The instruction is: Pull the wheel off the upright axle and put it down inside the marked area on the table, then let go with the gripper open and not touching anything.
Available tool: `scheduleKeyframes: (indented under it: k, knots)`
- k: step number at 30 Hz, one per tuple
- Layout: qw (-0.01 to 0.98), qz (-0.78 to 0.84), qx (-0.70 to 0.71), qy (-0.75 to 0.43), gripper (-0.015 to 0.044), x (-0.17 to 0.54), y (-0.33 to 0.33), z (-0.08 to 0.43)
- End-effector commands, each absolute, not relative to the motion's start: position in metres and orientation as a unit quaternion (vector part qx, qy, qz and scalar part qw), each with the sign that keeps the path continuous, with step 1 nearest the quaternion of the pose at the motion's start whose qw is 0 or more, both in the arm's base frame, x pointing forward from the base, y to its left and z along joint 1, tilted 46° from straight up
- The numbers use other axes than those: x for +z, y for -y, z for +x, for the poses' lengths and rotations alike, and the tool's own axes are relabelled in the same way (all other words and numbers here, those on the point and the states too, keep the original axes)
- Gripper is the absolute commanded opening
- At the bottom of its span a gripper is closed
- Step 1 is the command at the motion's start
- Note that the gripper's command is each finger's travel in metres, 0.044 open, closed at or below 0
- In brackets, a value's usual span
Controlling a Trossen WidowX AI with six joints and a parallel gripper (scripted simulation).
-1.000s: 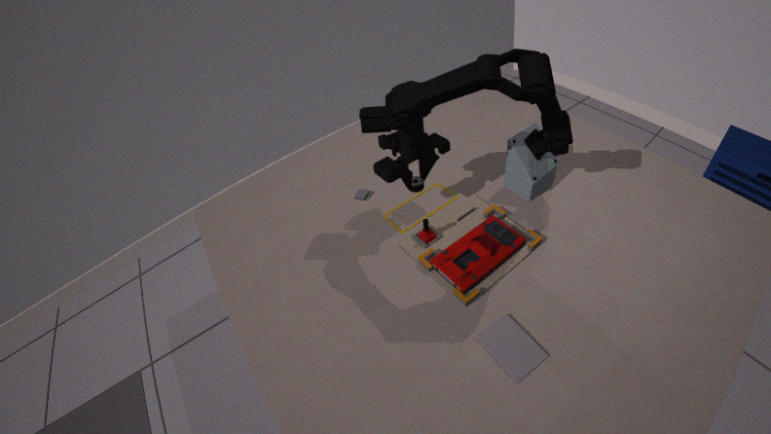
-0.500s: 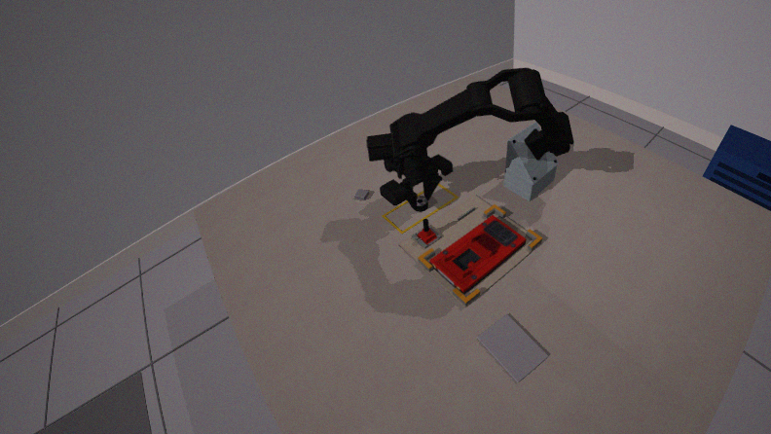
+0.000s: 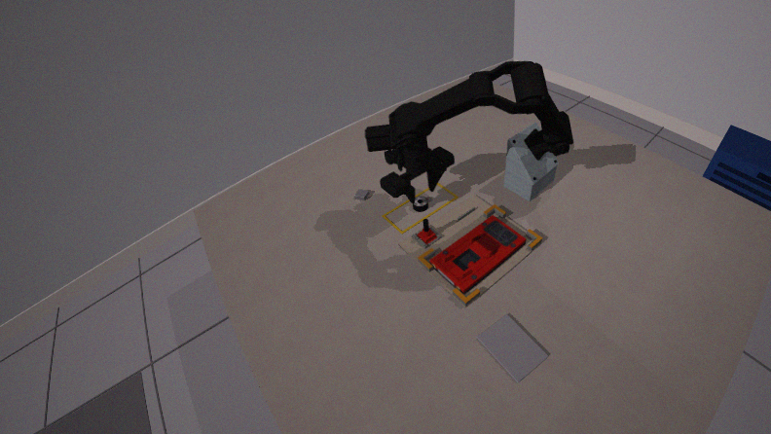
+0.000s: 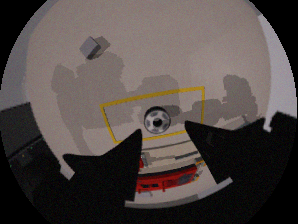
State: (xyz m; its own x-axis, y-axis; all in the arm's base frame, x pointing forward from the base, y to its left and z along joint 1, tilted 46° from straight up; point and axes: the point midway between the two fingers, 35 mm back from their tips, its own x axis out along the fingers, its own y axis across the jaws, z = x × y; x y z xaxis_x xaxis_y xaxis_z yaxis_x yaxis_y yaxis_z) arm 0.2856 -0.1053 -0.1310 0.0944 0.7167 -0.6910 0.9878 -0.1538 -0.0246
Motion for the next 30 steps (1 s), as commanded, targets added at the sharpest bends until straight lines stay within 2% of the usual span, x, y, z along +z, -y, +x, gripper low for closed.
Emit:
scheduleKeyframes:
  k: [1,4,9,10,18,30]
  knots:
    - [0.244,0.706,-0.289,-0.599,0.03,-0.108,0.132,0.286]
    - [0.244,0.706,-0.289,-0.599,0.03,-0.106,0.134,0.286]
    - [0.242,0.708,-0.291,-0.597,0.0431,-0.099,0.131,0.269]
    - [0.242,0.707,-0.292,-0.597,0.044,-0.093,0.132,0.261]
    - [0.242,0.705,-0.292,-0.599,0.044,-0.05,0.129,0.203]
    - [0.242,0.705,-0.291,-0.599,0.044,-0.049,0.128,0.201]
